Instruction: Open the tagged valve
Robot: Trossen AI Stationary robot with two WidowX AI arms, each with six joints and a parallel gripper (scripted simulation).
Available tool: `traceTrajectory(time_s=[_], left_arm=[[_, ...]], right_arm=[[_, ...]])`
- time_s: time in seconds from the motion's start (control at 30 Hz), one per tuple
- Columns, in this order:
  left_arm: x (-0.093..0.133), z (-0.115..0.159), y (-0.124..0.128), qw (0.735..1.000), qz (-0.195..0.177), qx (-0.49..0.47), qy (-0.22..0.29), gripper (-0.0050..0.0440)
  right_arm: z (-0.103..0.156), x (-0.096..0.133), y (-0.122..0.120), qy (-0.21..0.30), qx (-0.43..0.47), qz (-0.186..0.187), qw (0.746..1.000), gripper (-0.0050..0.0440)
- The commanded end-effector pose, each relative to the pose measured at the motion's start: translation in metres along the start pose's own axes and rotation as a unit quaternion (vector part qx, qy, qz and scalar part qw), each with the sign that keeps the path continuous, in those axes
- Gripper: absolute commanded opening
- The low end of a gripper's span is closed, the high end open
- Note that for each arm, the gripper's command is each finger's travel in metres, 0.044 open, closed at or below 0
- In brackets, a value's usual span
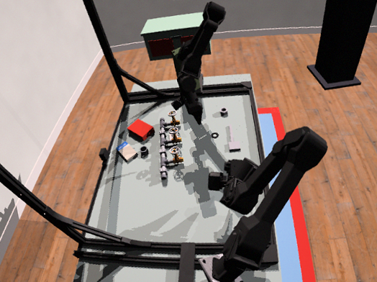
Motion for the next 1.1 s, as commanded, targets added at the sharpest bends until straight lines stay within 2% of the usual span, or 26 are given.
traceTrajectory(time_s=[0.0,0.33,0.4,0.53,0.77,0.97,1.07], left_arm=[[0.014,-0.03,-0.02,0.998,0.039,0.037,-0.033,0.04],[0.055,-0.071,-0.063,0.984,0.115,0.127,-0.057,0.04],[0.055,-0.071,-0.063,0.984,0.115,0.127,-0.057,0.04],[0.077,-0.082,-0.083,0.975,0.139,0.167,-0.051,0.04],[0.105,-0.088,-0.106,0.963,0.152,0.22,-0.035,0.04],[0.11,-0.088,-0.11,0.958,0.152,0.243,-0.03,0.04],[0.102,-0.092,-0.111,0.95,0.16,0.268,-0.028,0.04]], right_arm=[[0.0,0.0,0.0,0.0,0.0,0.0,1.0,0.04],[0.0,0.0,0.0,0.0,0.0,0.0,1.0,0.04],[0.0,0.0,0.0,0.0,0.0,0.0,1.0,0.04],[0.0,0.0,0.0,0.0,0.0,0.0,1.0,0.04],[0.0,0.0,0.0,0.0,0.0,0.0,1.0,0.04],[0.0,0.0,0.0,0.0,0.0,0.0,1.0,0.04],[0.0,0.0,0.0,0.0,0.0,0.0,1.0,0.04]])
Point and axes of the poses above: on each arm, the point midway between the two fingers, 35 mm back from their tips, its own x axis back along the fingers, its own y axis across the jaws, z = x × y, the point moved 5 cm from there along x, back along the fingers, and after that the axes turned 3 degrees about -x, right-handed, at the moved point
